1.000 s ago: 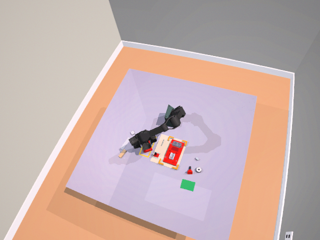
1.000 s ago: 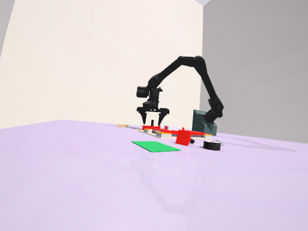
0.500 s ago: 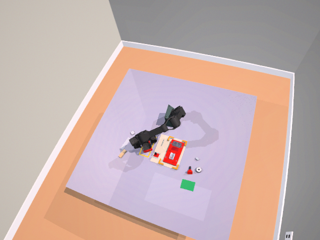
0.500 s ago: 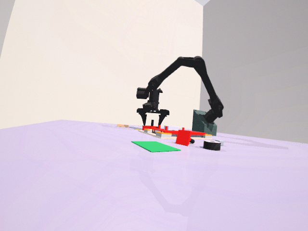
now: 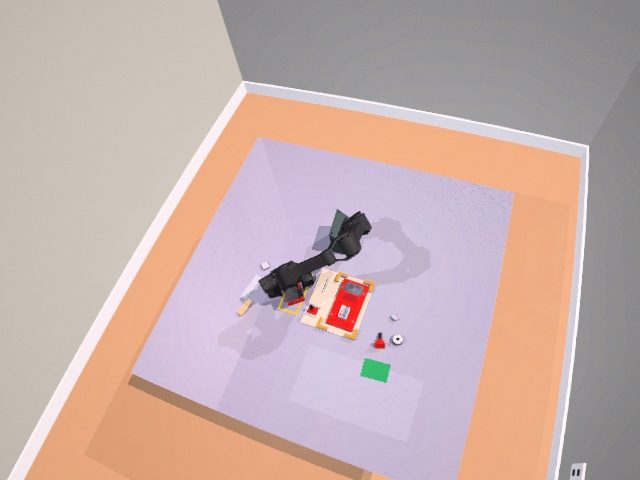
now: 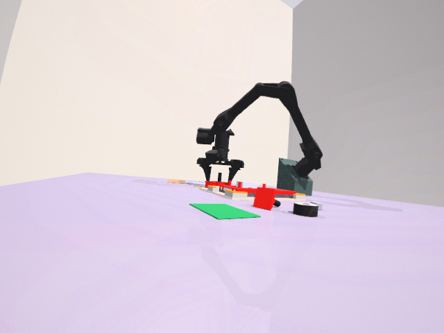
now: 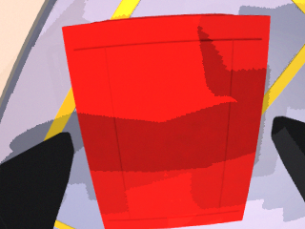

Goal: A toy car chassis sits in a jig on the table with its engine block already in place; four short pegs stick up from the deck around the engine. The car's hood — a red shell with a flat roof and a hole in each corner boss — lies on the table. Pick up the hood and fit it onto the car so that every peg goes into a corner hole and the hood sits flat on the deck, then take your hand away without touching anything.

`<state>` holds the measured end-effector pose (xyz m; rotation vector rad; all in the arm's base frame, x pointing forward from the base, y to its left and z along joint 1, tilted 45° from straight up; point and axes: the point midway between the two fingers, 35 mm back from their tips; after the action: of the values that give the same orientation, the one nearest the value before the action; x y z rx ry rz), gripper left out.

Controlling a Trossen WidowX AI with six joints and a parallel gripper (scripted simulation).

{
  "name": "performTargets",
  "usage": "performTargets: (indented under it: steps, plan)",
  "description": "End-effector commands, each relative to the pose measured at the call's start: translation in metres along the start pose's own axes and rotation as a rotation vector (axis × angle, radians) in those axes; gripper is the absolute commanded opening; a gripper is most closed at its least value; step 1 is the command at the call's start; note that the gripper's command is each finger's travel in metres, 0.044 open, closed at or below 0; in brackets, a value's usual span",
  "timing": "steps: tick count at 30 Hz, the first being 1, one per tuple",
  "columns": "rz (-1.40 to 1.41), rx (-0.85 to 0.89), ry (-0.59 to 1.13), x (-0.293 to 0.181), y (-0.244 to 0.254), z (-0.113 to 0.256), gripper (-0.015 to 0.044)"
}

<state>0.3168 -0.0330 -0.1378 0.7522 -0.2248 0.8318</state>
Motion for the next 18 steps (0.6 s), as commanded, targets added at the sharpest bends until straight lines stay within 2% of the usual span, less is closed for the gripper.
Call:
performTargets:
  steps: [1,13,16,18]
  plan:
    - [-0.009,0.004,-0.004,-0.0005,0.0011,-0.0028,0.044]
    - [-0.008,0.004,-0.004,-0.0005,0.0013,-0.0087,0.044]
    - [0.0,0.0,0.0,0.0,0.0001,-0.0064,0.0361]
    - [0.0,0.0,0.0,0.0,0.0001,-0.0064,0.0348]
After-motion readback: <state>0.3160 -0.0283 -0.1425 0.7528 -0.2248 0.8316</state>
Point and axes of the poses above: the point midway between the two fingers, 35 mm back from their tips, its own z axis back along the fingers, its own y axis across the jaws, x = y × z, and after that the axes turned 6 degrees about z, right-handed
